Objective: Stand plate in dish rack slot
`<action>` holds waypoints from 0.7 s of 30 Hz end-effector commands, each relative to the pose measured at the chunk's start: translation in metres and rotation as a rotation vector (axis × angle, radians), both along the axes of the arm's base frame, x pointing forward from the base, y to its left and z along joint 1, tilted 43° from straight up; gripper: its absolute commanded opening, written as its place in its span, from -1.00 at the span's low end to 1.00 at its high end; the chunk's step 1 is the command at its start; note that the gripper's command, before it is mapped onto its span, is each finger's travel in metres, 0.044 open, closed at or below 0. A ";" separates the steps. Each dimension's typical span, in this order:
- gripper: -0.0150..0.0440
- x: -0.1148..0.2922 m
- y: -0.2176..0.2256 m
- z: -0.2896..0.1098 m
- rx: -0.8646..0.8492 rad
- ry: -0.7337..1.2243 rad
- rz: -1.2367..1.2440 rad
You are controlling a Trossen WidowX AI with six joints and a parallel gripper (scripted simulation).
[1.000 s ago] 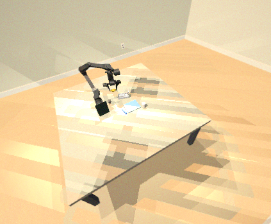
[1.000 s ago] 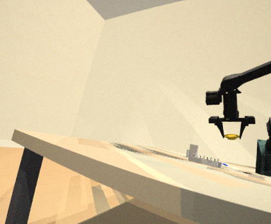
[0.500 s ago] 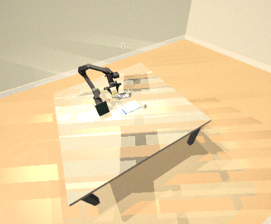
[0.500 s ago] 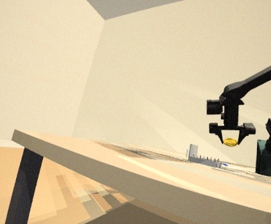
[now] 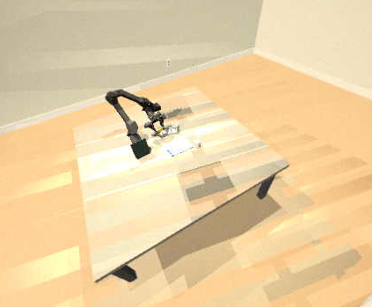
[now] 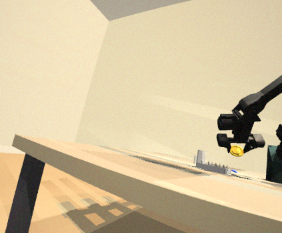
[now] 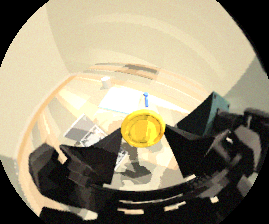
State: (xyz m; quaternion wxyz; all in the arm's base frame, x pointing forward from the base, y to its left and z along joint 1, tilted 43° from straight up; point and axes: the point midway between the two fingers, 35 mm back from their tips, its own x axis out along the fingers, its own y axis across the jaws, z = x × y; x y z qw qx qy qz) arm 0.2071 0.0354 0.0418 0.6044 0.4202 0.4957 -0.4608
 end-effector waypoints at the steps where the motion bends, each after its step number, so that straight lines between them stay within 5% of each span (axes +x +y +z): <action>1: -0.49 0.003 0.001 -0.003 -0.062 -0.057 0.034; 21: -0.49 0.014 0.022 -0.004 -0.293 -0.381 0.211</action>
